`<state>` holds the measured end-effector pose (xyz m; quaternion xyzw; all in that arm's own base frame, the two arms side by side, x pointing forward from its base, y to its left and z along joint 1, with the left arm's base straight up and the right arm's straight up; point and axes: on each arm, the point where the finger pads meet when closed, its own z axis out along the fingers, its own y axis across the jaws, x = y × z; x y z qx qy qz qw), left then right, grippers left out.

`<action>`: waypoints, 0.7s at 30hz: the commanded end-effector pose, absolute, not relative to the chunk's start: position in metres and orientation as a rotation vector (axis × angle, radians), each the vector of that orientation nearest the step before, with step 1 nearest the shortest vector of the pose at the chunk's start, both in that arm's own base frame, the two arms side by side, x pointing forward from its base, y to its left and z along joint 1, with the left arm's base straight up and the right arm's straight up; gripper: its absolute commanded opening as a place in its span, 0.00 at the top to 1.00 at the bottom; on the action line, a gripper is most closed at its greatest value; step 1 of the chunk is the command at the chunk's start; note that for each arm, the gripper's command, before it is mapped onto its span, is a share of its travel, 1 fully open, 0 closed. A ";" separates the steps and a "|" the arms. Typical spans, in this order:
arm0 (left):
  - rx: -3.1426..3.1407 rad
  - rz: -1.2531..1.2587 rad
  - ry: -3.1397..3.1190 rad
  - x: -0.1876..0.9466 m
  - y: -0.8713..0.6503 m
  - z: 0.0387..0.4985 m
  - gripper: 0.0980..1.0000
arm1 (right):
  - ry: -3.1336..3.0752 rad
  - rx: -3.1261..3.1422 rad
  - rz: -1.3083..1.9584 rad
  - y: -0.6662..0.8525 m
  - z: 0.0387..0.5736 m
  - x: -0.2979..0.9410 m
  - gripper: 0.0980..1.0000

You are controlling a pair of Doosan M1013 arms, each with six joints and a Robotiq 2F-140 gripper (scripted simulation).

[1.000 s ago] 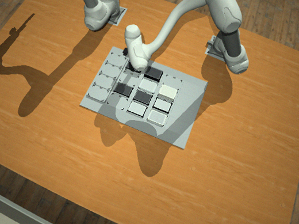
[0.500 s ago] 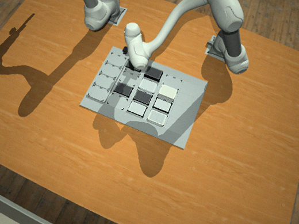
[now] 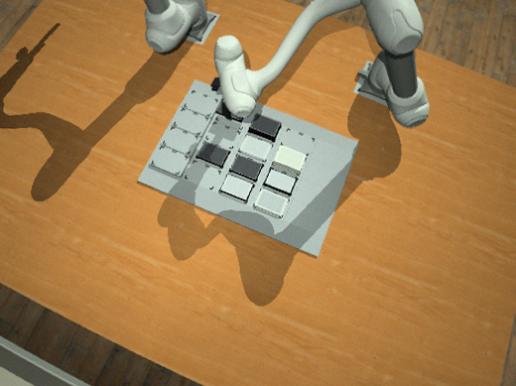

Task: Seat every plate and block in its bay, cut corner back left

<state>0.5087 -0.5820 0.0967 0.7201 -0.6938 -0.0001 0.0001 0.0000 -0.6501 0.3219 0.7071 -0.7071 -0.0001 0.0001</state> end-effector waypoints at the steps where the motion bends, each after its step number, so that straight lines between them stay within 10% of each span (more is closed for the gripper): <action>1: 2.262 0.003 -2.180 0.509 -0.582 0.103 1.00 | -2.221 2.221 0.002 -0.650 0.323 0.000 0.00; 21: 2.265 0.003 -2.178 0.509 -0.582 0.109 1.00 | -2.221 2.221 0.002 -0.650 0.323 0.000 0.00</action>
